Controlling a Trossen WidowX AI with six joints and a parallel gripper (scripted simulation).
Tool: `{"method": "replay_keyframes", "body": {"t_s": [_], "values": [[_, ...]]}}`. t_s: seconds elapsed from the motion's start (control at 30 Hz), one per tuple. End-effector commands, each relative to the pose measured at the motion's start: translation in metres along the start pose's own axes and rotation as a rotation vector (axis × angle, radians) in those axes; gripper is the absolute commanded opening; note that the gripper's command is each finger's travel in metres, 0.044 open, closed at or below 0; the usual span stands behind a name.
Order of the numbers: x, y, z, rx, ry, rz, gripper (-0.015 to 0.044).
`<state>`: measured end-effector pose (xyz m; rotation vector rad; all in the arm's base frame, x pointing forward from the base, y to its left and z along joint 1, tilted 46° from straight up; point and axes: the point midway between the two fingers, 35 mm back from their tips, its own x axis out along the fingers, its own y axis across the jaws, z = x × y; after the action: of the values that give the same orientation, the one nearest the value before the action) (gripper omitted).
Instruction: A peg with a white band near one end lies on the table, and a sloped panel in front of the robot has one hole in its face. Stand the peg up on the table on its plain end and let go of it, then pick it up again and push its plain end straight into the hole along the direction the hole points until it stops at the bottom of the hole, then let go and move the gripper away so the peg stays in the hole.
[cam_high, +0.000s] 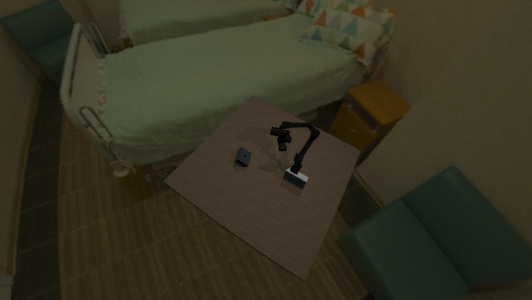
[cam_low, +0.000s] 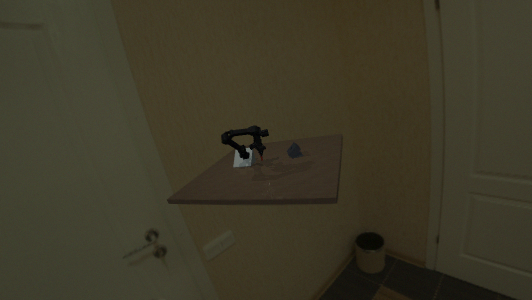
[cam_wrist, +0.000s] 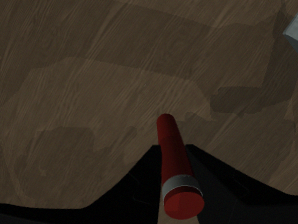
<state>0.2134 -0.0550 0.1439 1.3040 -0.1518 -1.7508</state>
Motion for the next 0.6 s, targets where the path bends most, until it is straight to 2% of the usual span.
{"method": "replay_keyframes", "body": {"t_s": [0.0, 0.57], "values": [[-0.009, 0.000, 0.000, 0.004, 0.000, -0.001, 0.0000], [-0.010, -0.008, -0.035, -0.102, 0.092, 0.039, 0.0000]]}}
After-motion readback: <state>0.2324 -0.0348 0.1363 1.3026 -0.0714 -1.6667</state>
